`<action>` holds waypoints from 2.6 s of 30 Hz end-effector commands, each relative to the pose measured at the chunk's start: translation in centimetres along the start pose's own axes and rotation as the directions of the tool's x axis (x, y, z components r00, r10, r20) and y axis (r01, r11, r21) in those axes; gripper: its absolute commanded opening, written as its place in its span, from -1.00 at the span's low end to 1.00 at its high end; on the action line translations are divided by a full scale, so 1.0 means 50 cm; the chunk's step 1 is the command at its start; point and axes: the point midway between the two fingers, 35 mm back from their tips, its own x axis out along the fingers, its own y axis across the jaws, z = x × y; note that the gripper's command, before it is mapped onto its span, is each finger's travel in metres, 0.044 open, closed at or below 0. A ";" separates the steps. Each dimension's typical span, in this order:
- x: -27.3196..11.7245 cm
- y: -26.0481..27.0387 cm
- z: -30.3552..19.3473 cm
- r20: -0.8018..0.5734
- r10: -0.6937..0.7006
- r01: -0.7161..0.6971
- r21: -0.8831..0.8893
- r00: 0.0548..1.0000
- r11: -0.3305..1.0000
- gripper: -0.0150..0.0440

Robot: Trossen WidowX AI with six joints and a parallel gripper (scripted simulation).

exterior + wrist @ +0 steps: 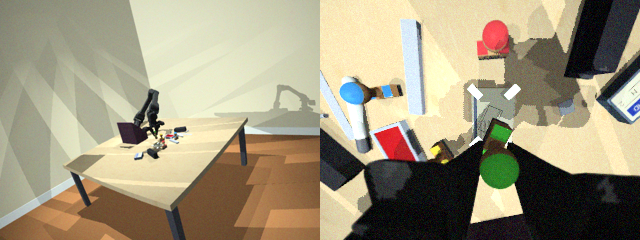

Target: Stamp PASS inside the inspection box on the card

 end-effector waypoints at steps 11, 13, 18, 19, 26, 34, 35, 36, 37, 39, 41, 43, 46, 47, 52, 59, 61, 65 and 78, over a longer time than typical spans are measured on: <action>0.019 -0.001 0.002 0.003 -0.002 0.001 0.004 1.000 1.000 -0.49; 0.022 -0.001 0.002 0.003 -0.002 0.002 0.004 1.000 1.000 -0.49; 0.028 -0.001 0.002 0.004 -0.002 0.002 0.004 1.000 1.000 -0.49; 0.030 -0.001 0.003 0.004 -0.002 0.002 0.004 1.000 1.000 -0.49; 0.039 -0.001 0.003 0.005 -0.002 0.002 0.004 1.000 1.000 -0.49; 0.050 -0.001 0.003 0.006 -0.002 0.002 0.005 1.000 1.000 -0.49; 0.051 -0.001 0.003 0.006 -0.002 0.002 0.005 1.000 1.000 -0.49; 0.053 -0.001 0.003 0.006 -0.002 0.002 0.005 1.000 1.000 -0.49; 0.054 -0.001 0.003 0.006 -0.002 0.002 0.005 1.000 1.000 -0.49; 0.057 0.000 0.003 0.007 -0.002 0.002 0.005 1.000 1.000 -0.49; 0.059 0.000 0.003 0.007 -0.002 0.002 0.005 1.000 1.000 -0.49; 0.062 0.000 0.003 0.007 -0.002 0.002 0.005 1.000 1.000 -0.49; 0.066 0.000 0.003 0.007 -0.002 0.002 0.005 1.000 1.000 -0.49; 0.067 0.000 0.003 0.007 -0.002 0.002 0.005 1.000 1.000 -0.49; 0.074 0.000 0.003 0.008 -0.002 0.002 0.005 1.000 1.000 -0.49; 0.083 0.000 0.003 0.009 -0.002 0.002 0.005 1.000 1.000 -0.49; 0.086 0.000 0.002 0.009 -0.002 0.002 0.005 1.000 1.000 -0.49; 0.091 0.000 0.002 0.009 -0.002 0.002 0.005 1.000 1.000 -0.49; 0.108 0.001 0.001 0.010 -0.001 0.001 0.004 1.000 1.000 -0.49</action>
